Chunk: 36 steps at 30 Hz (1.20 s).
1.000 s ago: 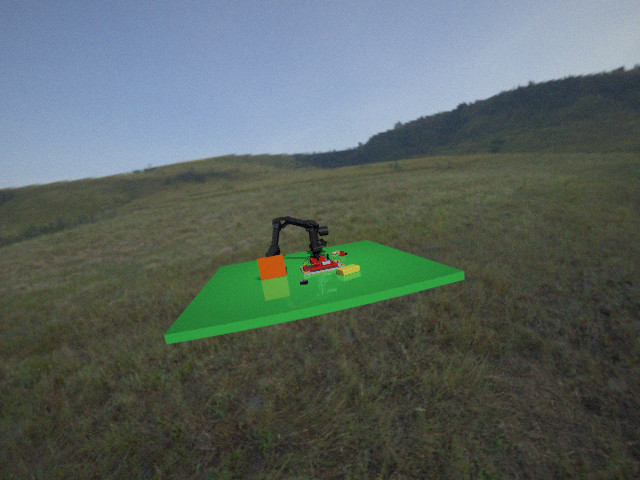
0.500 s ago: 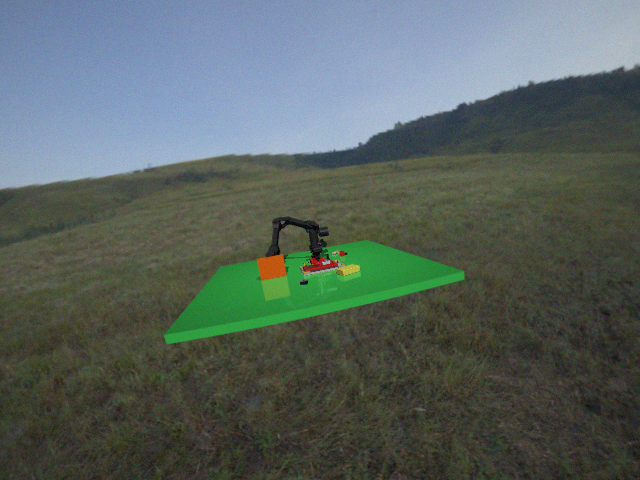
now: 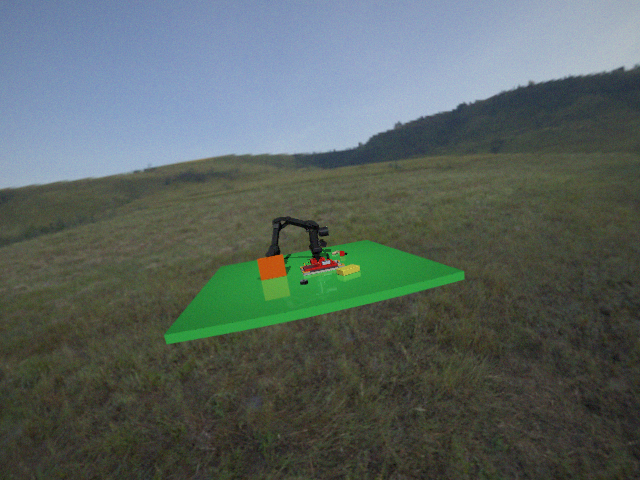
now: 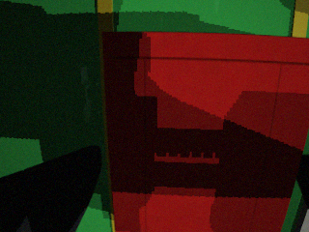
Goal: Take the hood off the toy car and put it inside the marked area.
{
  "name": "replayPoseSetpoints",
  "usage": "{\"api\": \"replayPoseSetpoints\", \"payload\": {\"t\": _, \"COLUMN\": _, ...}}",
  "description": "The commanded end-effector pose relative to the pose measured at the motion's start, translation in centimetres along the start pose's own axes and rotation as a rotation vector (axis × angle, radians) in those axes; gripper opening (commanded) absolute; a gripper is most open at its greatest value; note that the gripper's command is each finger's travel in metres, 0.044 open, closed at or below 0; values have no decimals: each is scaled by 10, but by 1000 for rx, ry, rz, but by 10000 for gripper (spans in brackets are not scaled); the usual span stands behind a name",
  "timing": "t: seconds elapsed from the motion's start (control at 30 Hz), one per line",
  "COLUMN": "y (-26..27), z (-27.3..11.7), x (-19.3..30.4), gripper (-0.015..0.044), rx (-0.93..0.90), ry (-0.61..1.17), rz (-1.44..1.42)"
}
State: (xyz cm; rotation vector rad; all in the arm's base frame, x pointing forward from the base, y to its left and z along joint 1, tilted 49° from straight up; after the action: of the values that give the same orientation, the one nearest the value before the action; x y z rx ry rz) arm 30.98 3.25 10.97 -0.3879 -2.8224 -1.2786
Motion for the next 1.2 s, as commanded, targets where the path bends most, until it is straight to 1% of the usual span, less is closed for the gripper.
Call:
{"api": "replayPoseSetpoints", "payload": {"t": 0.0, "y": -1, "z": -17, "x": -3, "gripper": 440, "rx": 2, "ry": -8, "rz": -1}}
{"api": "replayPoseSetpoints", "payload": {"t": 0.17, "y": -2, "z": -63, "x": -2, "gripper": 440, "rx": -5, "ry": -9, "rz": 0}}
{"api": "replayPoseSetpoints", "payload": {"t": 0.23, "y": -2, "z": -70, "x": -1, "gripper": 440, "rx": -7, "ry": -9, "rz": 0}}
{"api": "replayPoseSetpoints", "payload": {"t": 1.17, "y": -2, "z": -70, "x": -1, "gripper": 440, "rx": -7, "ry": -9, "rz": 0}}
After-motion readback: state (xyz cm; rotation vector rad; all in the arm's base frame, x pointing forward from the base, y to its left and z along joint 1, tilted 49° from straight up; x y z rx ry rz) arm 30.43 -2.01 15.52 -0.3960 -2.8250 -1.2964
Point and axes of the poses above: the point midway between the two fingers, 35 mm back from their tips, its own z axis out along the fingers, its own y axis across the jaws, x = y × z, the point moved 2 cm from there along -z, back along the fingers, and after that the axes turned 8 degrees about z, right-handed, at the moved point
